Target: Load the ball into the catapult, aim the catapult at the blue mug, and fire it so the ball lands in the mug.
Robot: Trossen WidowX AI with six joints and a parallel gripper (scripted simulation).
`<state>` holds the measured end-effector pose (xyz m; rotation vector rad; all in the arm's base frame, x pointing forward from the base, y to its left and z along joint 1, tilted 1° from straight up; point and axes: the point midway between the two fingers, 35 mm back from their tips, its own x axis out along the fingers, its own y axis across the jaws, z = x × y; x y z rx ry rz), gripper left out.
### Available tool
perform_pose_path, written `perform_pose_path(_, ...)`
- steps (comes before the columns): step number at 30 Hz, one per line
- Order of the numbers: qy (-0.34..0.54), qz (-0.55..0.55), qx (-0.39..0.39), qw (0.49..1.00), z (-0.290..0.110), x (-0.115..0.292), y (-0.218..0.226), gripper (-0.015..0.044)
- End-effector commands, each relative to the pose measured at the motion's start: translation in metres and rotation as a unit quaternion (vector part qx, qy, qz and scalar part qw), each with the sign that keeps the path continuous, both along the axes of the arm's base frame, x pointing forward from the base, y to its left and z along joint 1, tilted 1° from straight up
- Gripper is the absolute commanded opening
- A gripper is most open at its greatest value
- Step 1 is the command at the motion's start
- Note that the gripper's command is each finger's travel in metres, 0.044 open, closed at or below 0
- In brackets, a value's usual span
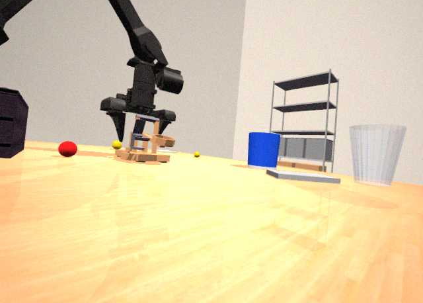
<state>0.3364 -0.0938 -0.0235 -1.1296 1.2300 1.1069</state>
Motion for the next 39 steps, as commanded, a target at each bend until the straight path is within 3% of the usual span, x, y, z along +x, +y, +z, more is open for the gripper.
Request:
perform_pose_path(1,0.003,0.001,0.001,1.000,-0.008,-0.002,0.001,0.0440)
perform_pose_path(5,0.003,0.001,0.001,1.000,-0.009,-0.002,0.001,0.0440)
perform_pose_path(16,0.002,0.000,0.000,1.000,-0.006,-0.001,0.000,0.0151)
perform_pose_path(22,0.002,0.000,0.000,1.000,-0.006,-0.001,0.000,0.0111)
perform_pose_path(26,0.003,0.000,0.001,1.000,0.033,-0.002,0.000,0.0006)
perform_pose_path(32,0.003,-0.011,0.001,1.000,0.044,-0.003,-0.002,0.0000)
perform_pose_path(39,0.004,-0.127,0.004,0.992,0.043,-0.005,-0.017,0.0000)
